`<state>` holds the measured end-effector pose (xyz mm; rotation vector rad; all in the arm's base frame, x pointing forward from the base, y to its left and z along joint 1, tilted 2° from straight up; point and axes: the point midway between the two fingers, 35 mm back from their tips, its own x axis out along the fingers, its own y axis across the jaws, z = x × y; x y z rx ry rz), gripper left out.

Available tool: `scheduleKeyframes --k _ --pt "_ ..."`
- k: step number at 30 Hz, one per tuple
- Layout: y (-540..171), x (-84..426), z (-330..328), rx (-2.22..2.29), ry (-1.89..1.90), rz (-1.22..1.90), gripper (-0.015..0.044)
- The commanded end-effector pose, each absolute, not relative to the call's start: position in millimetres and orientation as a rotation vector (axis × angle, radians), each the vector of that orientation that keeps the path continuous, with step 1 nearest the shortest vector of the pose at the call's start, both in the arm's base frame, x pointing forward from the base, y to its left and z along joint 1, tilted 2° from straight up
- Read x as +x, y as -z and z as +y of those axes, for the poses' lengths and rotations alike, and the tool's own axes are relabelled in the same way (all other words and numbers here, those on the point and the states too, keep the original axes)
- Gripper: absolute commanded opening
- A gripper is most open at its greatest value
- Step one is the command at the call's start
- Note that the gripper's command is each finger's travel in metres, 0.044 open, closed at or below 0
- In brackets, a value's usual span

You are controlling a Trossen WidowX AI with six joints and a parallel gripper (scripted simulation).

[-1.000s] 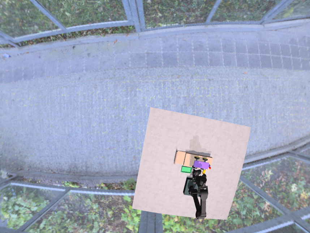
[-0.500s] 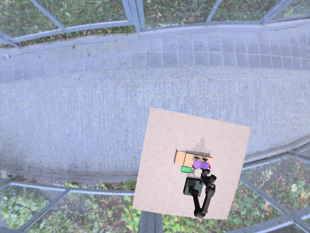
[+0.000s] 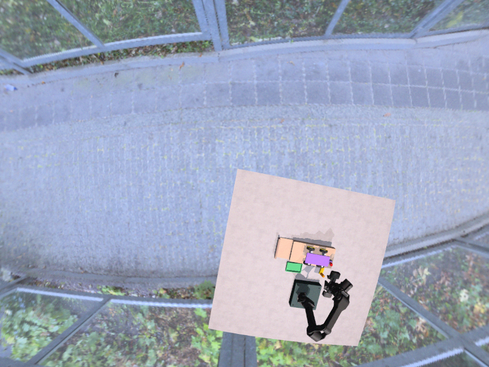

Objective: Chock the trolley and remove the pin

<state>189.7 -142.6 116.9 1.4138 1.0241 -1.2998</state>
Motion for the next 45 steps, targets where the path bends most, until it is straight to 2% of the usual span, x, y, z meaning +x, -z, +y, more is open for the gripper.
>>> scheduleKeyframes --k 1,18,45 --pt "-107.6 170.6 -151.9 1.424 1.356 1.062 0.0190" --pt "-63.4 168.7 -153.5 1.427 1.366 1.067 0.0190" --pt "-31.2 169.3 -152.7 1.427 1.366 1.067 0.0190"
